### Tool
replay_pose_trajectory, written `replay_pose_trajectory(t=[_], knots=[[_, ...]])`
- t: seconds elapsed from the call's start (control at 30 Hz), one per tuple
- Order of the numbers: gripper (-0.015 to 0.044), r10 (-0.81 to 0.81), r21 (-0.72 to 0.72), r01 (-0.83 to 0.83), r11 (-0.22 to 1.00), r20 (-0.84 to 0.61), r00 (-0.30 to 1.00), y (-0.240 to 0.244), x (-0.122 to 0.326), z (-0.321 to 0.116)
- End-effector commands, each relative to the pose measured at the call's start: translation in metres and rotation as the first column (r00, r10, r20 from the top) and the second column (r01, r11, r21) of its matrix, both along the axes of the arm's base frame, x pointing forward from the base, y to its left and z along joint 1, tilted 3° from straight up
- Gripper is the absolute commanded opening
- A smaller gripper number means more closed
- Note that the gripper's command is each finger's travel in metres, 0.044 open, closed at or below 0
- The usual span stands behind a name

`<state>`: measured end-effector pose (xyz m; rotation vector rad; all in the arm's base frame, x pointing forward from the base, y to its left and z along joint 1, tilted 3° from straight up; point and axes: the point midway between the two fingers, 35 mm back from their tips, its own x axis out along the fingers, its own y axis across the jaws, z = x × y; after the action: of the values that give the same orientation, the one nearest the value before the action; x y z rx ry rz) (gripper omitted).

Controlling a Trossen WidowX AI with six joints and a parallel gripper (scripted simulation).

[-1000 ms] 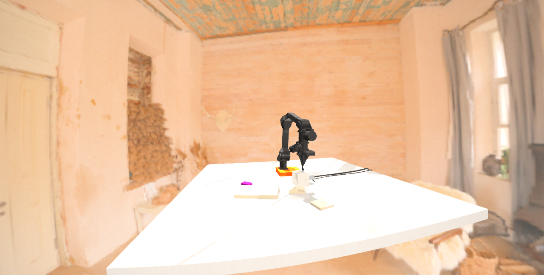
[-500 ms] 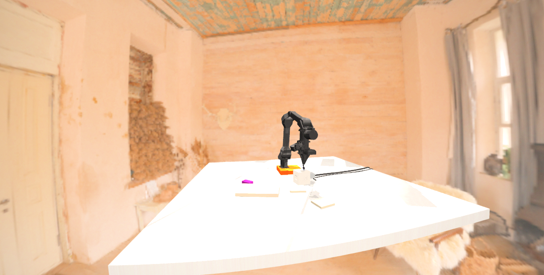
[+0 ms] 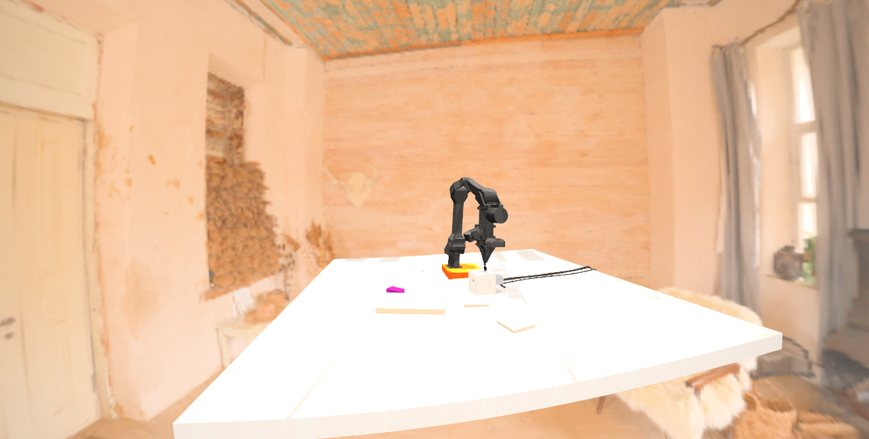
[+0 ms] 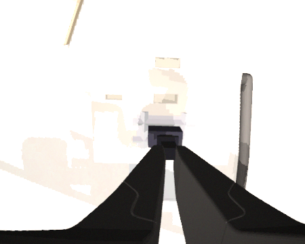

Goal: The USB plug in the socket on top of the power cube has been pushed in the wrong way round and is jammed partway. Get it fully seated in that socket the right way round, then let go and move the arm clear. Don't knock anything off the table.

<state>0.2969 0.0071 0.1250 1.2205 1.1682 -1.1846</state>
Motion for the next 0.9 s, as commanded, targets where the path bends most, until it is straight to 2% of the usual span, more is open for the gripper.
replay_pose_trajectory(t=[0.0,0.87], knots=[[0.0,-0.004,0.0,0.004,1.0,-0.002,1.0,0.0002,-0.0003,-0.0016],[0.0,-0.004,0.0,0.004,1.0,-0.002,1.0,0.0003,-0.0002,-0.0047]])
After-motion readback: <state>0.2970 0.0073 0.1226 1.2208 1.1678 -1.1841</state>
